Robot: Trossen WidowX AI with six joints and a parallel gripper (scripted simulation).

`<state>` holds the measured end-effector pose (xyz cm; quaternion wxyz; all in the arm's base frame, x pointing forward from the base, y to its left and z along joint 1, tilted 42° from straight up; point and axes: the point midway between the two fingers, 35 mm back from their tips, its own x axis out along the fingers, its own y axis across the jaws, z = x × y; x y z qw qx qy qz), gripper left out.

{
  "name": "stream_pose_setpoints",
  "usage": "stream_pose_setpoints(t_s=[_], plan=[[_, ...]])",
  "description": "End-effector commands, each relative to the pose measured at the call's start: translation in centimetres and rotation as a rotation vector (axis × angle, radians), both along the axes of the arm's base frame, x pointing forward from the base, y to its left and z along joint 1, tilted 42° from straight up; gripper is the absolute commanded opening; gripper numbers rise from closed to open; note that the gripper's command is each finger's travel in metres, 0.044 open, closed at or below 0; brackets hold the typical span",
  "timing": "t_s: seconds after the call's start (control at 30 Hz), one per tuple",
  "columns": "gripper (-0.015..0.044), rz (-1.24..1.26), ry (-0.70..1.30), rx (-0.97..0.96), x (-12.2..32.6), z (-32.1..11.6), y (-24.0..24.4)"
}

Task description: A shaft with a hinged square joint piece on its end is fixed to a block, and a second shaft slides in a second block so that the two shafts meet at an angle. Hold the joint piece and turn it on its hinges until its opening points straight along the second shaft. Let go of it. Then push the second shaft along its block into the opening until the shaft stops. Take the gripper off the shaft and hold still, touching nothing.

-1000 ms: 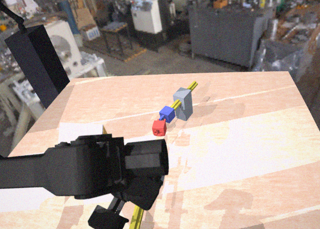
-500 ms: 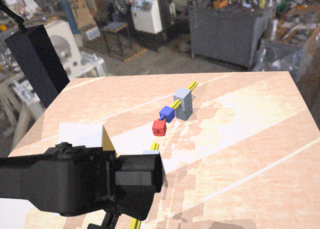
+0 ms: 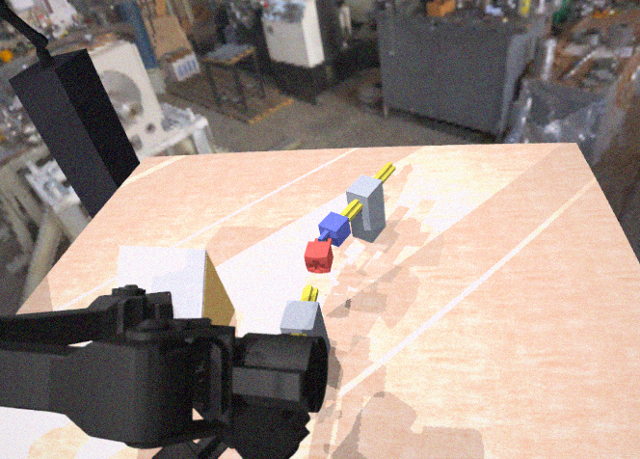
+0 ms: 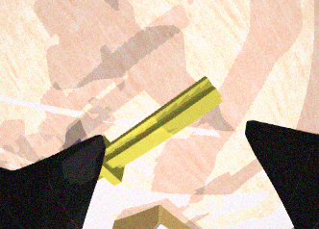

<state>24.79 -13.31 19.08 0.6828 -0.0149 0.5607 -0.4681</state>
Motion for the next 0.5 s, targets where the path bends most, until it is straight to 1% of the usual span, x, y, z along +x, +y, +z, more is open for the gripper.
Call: stream_pose_setpoints(t_s=[0.0,0.47], plan=[[0.0440,-0.087,-0.083,-0.007,-0.2,-0.3,-0.4],[0.0440,-0.431,-0.414,-0.037,-0.5,-1.9,-1.9]])
